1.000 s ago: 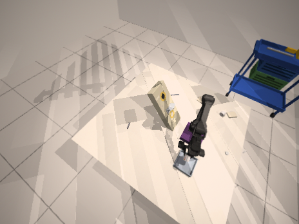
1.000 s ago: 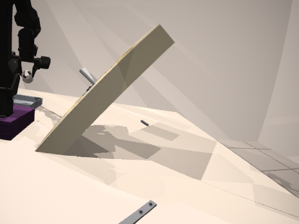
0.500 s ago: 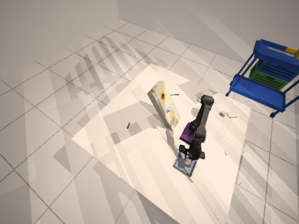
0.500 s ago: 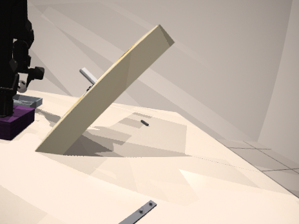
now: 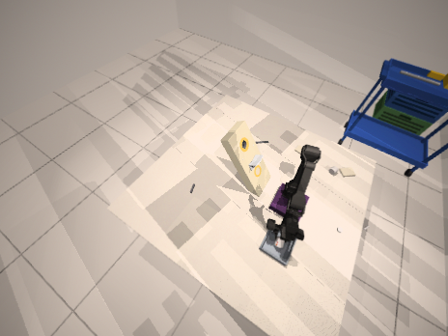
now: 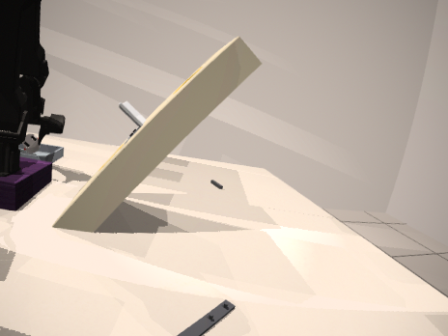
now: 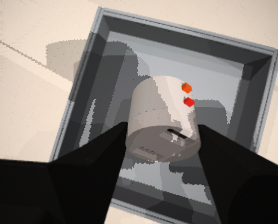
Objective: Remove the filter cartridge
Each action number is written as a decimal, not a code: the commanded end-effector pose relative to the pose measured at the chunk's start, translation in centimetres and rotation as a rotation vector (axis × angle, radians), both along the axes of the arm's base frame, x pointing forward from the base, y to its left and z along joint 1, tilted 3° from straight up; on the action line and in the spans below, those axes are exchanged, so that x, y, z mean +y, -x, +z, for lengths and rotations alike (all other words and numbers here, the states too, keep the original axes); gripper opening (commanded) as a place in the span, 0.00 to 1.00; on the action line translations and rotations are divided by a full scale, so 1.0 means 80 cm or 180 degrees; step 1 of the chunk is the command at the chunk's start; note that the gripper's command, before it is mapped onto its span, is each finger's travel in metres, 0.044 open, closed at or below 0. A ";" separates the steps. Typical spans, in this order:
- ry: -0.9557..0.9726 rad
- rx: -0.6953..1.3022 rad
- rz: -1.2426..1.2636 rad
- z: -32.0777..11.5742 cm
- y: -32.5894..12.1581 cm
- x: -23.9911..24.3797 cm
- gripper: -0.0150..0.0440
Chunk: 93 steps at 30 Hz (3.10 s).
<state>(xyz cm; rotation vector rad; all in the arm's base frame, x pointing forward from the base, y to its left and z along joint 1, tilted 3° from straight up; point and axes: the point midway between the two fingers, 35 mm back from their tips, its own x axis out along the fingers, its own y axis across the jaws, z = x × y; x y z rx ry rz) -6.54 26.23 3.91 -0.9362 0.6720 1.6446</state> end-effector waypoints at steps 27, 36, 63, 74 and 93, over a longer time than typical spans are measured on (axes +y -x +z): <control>-0.0043 0.0018 0.0020 0.077 0.004 0.001 1.00; -0.0043 0.0018 0.0020 0.077 0.004 0.001 1.00; -0.0043 0.0018 0.0020 0.077 0.004 0.001 1.00; -0.0043 0.0018 0.0020 0.077 0.004 0.001 1.00; -0.0043 0.0018 0.0020 0.077 0.004 0.001 1.00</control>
